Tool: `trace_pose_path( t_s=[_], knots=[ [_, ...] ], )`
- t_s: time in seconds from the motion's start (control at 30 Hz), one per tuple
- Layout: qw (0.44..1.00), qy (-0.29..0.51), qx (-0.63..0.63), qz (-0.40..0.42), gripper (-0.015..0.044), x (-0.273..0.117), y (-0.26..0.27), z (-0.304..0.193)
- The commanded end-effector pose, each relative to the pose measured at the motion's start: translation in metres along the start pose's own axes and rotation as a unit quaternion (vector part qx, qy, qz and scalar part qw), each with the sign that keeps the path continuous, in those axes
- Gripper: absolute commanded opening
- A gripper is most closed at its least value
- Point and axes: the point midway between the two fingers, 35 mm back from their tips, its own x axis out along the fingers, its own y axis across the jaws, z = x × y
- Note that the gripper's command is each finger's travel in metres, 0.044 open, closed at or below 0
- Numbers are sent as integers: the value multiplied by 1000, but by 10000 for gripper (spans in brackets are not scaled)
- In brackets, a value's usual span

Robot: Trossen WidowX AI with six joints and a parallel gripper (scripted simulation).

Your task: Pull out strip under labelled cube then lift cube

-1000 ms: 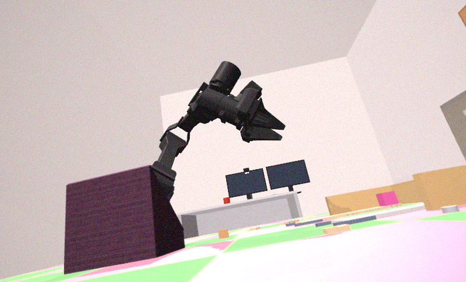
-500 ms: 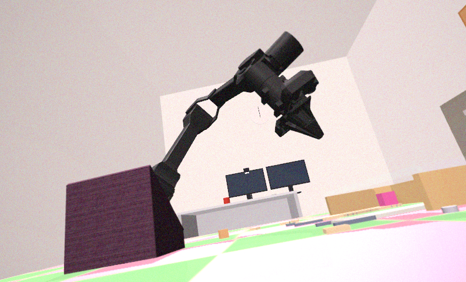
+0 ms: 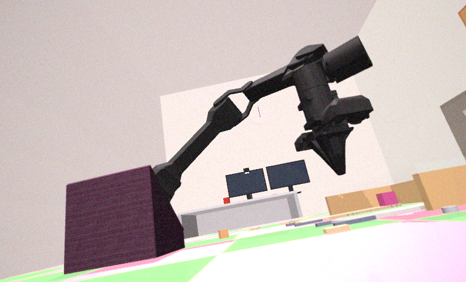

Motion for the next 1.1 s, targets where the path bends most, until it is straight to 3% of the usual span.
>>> trace_pose_path(
  t_s=[0.0, 1.07],
  knots=[
    [1000, 14, -11, 3, 0, 0, -2, 0],
    [1000, 13, -11, 3, 0, 50, -2, -1]
  ],
)
